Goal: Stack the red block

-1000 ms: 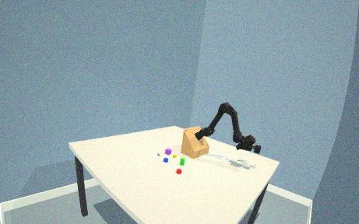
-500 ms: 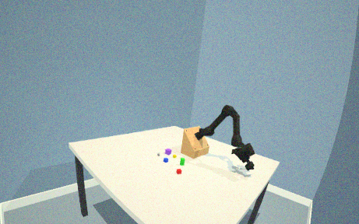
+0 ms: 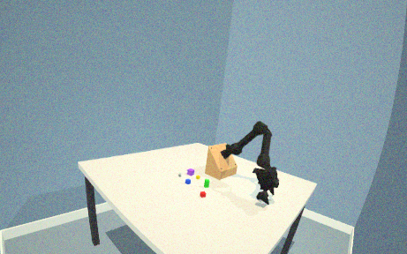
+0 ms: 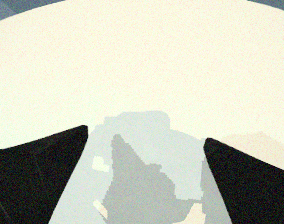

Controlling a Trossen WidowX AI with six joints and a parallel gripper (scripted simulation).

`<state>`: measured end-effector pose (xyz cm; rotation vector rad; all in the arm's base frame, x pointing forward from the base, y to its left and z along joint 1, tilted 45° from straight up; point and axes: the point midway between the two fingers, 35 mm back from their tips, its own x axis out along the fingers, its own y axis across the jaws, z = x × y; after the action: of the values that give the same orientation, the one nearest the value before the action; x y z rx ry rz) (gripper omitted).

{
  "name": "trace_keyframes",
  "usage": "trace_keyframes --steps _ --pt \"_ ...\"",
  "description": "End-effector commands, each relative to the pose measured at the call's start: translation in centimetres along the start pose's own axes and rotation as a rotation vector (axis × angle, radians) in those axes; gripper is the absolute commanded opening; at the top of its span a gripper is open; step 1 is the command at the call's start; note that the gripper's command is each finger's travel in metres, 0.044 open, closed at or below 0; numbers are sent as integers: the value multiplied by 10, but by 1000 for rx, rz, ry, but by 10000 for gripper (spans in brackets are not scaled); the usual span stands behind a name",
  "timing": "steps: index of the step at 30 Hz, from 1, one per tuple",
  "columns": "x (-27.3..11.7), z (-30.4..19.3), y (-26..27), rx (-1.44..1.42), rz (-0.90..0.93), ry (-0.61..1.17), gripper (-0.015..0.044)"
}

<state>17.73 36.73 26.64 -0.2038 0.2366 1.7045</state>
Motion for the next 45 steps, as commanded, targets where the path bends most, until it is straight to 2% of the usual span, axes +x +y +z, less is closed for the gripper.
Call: trace_keyframes --steps 1,5,10,24,36,45 --pt "-18 -16 -37 160 -99 40 440" --pt "-31 -26 -57 261 -156 59 440" --pt "-58 -57 -98 520 -255 112 440" --pt "-162 -150 -177 1281 -525 146 440" --pt "-262 -226 -188 1941 -696 44 440" --pt "-267 -231 -185 1977 -703 35 440"
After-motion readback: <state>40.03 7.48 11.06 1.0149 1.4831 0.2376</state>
